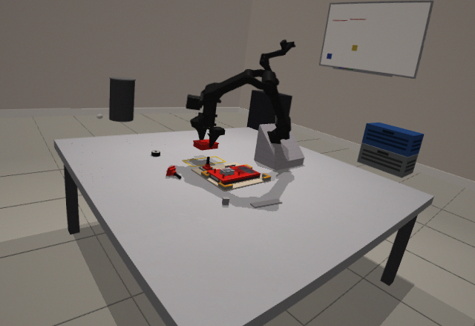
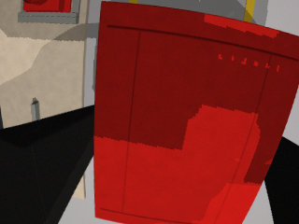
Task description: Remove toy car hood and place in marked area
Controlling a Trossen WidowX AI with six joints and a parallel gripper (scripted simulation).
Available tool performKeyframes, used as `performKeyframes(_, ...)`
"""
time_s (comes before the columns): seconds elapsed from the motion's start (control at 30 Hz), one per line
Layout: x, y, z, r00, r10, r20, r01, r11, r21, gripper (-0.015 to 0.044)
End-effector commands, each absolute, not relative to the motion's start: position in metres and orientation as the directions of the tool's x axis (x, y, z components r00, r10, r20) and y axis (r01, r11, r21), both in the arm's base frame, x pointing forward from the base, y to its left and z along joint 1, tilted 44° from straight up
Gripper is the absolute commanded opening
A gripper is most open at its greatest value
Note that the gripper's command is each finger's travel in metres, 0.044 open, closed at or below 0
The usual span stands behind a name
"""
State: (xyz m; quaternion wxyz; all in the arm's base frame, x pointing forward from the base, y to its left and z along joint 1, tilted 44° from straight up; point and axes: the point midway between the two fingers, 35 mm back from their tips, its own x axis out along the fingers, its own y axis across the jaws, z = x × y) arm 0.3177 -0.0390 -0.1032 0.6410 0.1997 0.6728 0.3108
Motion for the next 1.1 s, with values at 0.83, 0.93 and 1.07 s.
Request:
performKeyframes(0.83, 0.316, -0.026, -0.116, -0.097, 0.672, -0.735, -0.126, 0.724, 0.678, 0.0000)
performKeyframes(0.93, 0.316, -0.025, -0.117, -0.097, 0.672, -0.735, -0.126, 0.724, 0.678, 0.0000)
performKeyframes(1.07, 0.315, -0.023, -0.118, -0.097, 0.672, -0.734, -0.126, 0.724, 0.679, 0.0000)
